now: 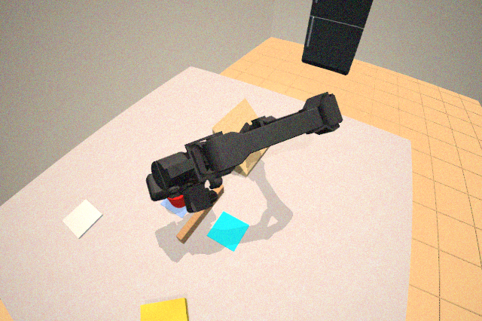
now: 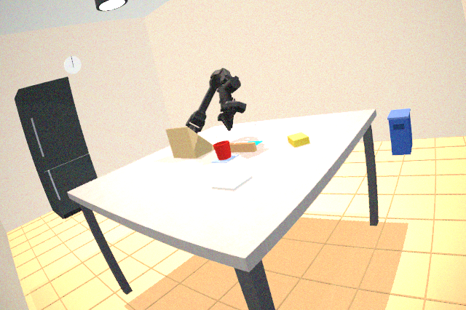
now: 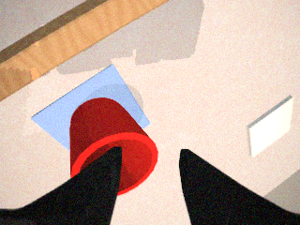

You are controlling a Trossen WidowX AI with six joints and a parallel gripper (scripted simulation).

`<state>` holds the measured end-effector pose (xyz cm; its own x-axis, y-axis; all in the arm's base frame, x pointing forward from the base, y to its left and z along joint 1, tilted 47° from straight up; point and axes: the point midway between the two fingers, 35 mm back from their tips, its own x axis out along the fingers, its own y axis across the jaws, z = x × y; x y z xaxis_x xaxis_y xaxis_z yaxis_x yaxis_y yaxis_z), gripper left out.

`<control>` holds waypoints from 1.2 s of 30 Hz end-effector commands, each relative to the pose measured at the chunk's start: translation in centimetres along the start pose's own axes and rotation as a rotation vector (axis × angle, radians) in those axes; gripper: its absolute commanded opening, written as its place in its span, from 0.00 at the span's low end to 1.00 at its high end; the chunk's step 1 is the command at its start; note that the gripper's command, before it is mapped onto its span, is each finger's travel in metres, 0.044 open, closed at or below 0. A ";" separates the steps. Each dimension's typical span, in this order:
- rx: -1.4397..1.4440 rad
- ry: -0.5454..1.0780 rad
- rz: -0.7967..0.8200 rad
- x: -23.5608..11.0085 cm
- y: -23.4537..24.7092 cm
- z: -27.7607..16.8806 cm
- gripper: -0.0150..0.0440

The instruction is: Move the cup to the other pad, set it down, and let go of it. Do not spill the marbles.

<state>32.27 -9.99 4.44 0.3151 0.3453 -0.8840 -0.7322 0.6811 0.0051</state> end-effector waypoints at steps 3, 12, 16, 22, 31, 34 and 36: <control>-0.027 -0.160 0.346 2.0 2.5 -5.5 0.50; -0.027 -0.227 0.400 2.1 2.9 -6.2 0.50; -0.027 -0.227 0.400 2.3 3.0 -6.2 0.50; -0.027 -0.226 0.400 3.2 3.3 -6.0 0.50; -0.027 -0.226 0.399 4.6 3.8 -5.6 0.50; -0.027 -0.226 0.399 5.0 3.9 -5.5 0.50; -0.027 -0.227 0.399 5.3 4.1 -5.4 0.50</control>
<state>27.68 -9.39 -2.44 0.1280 0.7065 -0.6960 -0.8404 0.4499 0.3021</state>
